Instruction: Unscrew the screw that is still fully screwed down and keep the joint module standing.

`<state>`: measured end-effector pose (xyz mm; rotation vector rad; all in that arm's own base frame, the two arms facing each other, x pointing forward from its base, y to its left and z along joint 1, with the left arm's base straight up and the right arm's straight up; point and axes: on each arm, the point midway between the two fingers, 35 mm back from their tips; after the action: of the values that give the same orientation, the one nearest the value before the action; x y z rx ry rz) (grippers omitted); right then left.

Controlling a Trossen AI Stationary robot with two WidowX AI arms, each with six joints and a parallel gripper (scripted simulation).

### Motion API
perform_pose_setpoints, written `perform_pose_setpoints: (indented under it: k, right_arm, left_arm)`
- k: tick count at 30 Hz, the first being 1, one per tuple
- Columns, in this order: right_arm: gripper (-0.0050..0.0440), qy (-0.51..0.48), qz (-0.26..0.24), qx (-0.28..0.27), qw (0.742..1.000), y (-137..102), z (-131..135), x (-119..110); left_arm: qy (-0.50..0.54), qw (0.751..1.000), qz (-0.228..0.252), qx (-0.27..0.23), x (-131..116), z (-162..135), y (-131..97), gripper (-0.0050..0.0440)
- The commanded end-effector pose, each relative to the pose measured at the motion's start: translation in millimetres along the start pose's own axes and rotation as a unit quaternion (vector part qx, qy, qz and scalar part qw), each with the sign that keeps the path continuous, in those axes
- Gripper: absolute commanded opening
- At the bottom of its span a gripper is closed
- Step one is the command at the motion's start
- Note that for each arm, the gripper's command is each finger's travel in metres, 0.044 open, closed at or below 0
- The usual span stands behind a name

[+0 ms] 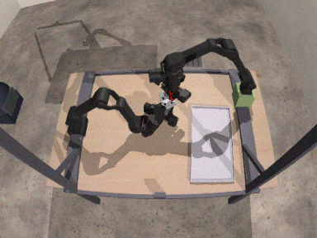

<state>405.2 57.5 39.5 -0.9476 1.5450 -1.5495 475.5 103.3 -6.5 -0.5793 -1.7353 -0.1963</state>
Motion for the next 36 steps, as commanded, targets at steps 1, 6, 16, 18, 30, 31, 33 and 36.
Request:
perform_pose_setpoints:
  k: [1,6,16,18,30,31,33,36]
  right_arm:
    - [0.013,-0.041,0.007,0.007,0.999,-6.7,0.4,-1.4]
    - [0.013,-0.103,0.007,0.008,0.995,-6.9,0.3,-1.4]
    - [0.013,-0.285,0.005,0.008,0.959,-6.9,0.2,-1.4]
    - [0.013,-0.285,0.005,0.008,0.959,-6.9,0.2,-1.4]
    - [0.013,-0.475,0.003,0.009,0.88,-7.1,0.0,-1.3]
    - [0.013,-0.493,0.003,0.009,0.87,-7.1,0.0,-1.3]
    - [0.013,-0.511,0.003,0.009,0.86,-7.1,0.0,-1.3]
    - [0.013,-0.511,0.003,0.009,0.86,-7.1,0.0,-1.3]
  left_arm:
    - [-0.013,1.0,-0.006,-0.002,10.0,-5.8,1.6,0.0245]
    - [-0.013,1.0,-0.006,-0.002,10.0,-5.8,1.6,0.0245]
    - [-0.013,1.0,-0.006,-0.002,10.0,-5.8,1.6,0.0245]
    - [-0.013,1.0,-0.006,-0.002,10.0,-5.8,1.6,0.0245]
    - [-0.013,1.0,-0.006,-0.002,10.0,-5.8,1.6,0.0245]
    - [-0.013,1.0,-0.006,-0.002,10.0,-5.8,1.6,0.0245]
    - [-0.013,1.0,-0.006,-0.002,10.0,-5.8,1.6,0.0245]
    - [-0.013,1.0,-0.006,-0.002,10.0,-5.8,1.6,0.0245]
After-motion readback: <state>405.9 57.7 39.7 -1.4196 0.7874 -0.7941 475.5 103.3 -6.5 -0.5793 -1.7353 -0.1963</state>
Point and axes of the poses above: on each arm, the point midway between the two fingers, 35 mm back from their tips, its own y axis out along the fingers, its own z axis across the jaws, x = y × z, and after that the axes turned 15 degrees about -y, right-handed
